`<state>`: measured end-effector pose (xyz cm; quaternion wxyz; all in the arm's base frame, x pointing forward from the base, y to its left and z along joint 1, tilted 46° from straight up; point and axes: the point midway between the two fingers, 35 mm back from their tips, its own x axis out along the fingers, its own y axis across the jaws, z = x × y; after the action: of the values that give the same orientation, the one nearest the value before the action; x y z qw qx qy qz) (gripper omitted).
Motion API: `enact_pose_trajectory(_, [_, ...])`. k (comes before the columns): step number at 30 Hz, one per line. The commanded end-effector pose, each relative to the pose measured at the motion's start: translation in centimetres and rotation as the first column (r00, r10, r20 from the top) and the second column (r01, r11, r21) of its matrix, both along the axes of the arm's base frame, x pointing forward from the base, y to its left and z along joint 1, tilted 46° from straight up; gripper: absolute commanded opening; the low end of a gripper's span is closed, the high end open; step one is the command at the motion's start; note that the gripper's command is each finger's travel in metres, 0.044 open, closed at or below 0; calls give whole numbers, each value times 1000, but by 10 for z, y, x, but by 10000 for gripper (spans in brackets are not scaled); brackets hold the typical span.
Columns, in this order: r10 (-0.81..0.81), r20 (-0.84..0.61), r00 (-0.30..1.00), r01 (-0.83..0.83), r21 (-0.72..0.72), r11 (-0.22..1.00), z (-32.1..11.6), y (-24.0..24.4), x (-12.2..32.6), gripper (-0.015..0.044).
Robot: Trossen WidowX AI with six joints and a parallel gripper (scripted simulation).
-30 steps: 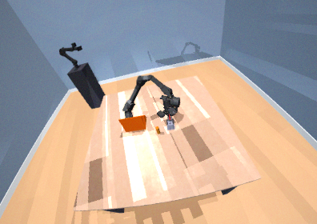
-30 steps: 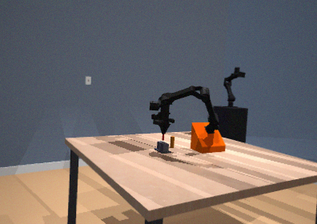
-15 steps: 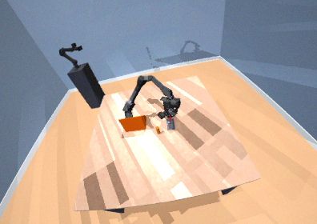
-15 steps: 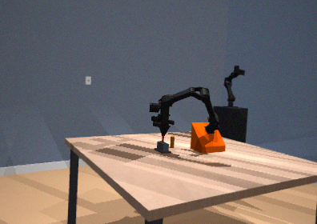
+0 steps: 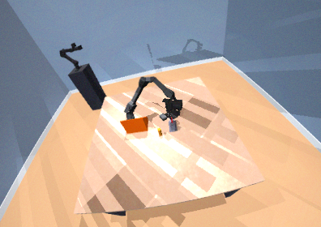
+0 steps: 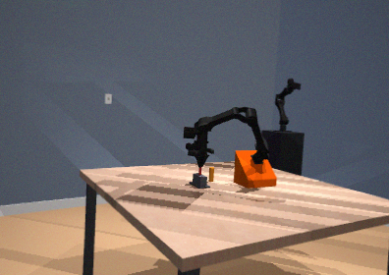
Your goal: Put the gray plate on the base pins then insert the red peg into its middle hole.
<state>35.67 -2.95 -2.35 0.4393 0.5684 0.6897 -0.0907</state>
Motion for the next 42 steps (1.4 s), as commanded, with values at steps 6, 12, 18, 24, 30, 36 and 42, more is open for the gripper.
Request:
enact_pose_trajectory(6, [0,2,1000,0,0,1000,0,1,0,0])
enact_pose_trajectory(12, [0,2,1000,0,0,1000,0,2,0,0])
enact_pose_trajectory(18, [0,2,1000,0,0,1000,0,2,-1,0])
enact_pose_trajectory(24, [0,2,1000,0,0,1000,-1,2,0,0])
enact_pose_trajectory(30, [0,2,1000,0,0,1000,-1,3,1,0])
enact_pose_trajectory(36, [2,1,1000,-2,-1,1000,-1,2,-1,0])
enact_pose_trajectory(42, [2,1,1000,-2,-1,1000,-1,2,-1,53])
